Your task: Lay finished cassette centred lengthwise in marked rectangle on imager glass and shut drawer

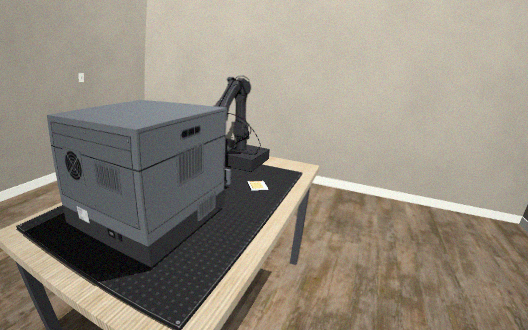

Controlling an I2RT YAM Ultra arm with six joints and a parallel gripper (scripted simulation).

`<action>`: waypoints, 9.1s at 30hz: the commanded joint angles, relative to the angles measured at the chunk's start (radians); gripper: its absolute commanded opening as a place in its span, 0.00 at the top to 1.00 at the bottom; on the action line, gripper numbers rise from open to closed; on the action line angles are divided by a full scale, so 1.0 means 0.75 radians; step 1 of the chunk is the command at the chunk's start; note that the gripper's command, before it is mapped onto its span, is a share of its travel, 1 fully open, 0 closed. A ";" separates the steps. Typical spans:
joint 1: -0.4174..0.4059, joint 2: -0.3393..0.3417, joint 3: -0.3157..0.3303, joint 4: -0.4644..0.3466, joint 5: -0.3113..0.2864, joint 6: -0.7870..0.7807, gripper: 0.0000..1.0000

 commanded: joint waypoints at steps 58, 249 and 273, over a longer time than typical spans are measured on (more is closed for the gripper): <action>-0.013 -0.175 0.110 -0.287 -0.009 -0.005 0.65; 0.917 0.407 0.769 -0.653 -0.006 2.191 0.00; 0.916 0.454 0.748 -0.604 -0.006 2.190 0.00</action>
